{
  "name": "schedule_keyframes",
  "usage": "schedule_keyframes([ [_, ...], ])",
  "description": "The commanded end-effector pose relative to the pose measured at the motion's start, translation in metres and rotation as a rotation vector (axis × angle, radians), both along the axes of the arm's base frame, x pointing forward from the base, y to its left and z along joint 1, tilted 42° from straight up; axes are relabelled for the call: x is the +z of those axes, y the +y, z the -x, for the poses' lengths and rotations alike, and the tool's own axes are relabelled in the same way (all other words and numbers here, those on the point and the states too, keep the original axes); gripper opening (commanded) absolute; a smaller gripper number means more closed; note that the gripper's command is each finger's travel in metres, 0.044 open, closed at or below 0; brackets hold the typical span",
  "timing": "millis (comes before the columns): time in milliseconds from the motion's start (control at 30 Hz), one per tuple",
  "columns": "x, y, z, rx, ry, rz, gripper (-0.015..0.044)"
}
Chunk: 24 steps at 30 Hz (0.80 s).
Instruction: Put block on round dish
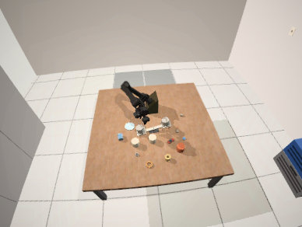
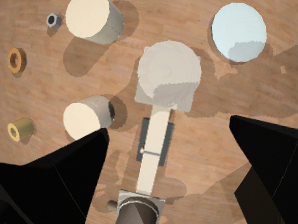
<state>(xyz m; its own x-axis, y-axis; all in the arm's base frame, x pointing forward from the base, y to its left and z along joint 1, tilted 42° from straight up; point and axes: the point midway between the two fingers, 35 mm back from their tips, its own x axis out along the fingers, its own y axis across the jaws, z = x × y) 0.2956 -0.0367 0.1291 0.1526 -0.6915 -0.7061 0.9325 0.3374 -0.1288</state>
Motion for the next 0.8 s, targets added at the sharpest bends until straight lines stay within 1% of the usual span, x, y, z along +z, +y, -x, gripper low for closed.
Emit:
schedule_keyframes([
  [0, -0.003, -0.023, -0.008, -0.145, -0.043, -0.034, 0.0440],
  [167, -0.003, -0.046, -0.014, -0.280, -0.094, -0.058, 0.0440],
  [433, -0.004, -0.047, -0.015, -0.285, -0.096, -0.059, 0.0440],
  [567, -0.014, -0.056, -0.015, -0.285, -0.097, -0.059, 0.0440],
  [767, -0.016, -0.059, -0.015, -0.285, -0.097, -0.059, 0.0440],
])
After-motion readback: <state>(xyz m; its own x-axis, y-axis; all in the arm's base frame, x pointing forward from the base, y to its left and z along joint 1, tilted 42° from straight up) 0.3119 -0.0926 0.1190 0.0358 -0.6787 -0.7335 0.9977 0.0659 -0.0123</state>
